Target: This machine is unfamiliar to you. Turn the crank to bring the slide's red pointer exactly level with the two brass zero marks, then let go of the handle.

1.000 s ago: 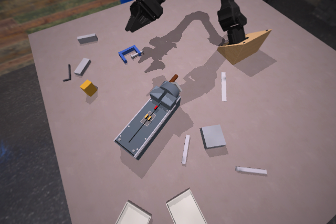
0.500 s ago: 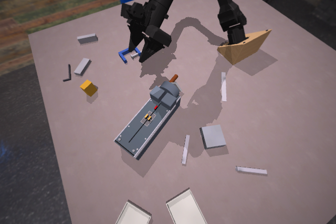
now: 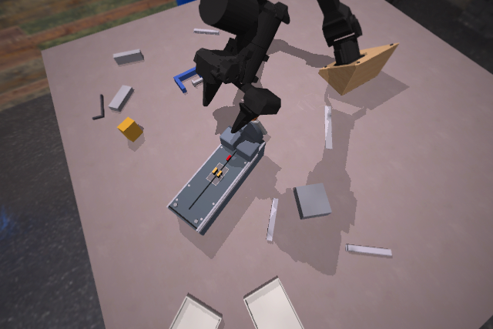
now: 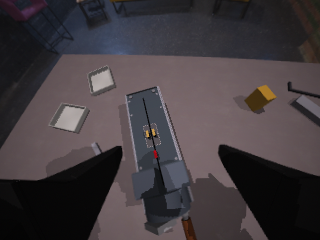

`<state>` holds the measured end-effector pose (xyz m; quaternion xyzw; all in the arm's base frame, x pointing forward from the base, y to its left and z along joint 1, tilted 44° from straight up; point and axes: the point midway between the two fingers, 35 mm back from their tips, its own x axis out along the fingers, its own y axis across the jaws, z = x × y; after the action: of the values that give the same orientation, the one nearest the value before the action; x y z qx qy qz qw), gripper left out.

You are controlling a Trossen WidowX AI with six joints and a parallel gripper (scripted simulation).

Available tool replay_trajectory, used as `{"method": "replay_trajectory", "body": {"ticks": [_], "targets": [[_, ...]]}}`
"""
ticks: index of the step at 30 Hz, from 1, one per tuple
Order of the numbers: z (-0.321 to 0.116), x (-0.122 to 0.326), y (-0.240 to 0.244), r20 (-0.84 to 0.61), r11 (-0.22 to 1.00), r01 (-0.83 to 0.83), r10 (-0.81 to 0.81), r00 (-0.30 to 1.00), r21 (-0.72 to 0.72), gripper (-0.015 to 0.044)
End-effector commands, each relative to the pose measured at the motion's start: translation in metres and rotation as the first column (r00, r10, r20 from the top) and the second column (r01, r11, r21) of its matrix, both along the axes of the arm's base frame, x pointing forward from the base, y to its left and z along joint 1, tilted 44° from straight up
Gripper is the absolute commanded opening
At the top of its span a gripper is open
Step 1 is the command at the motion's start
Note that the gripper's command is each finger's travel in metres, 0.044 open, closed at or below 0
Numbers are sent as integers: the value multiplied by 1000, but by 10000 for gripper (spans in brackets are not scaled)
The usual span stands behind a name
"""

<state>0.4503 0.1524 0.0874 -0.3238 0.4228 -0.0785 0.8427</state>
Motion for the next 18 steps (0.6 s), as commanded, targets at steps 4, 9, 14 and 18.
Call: {"method": "replay_trajectory", "body": {"ticks": [4,9,14,18], "targets": [[-28,-2,16,-64,993,-28,21,998,-115,440],[-47,0,-1,-64,993,-28,21,998,-115,440],[-68,0,-22,-63,993,-28,21,998,-116,440],[-70,0,-25,-63,993,-28,21,998,-117,440]]}}
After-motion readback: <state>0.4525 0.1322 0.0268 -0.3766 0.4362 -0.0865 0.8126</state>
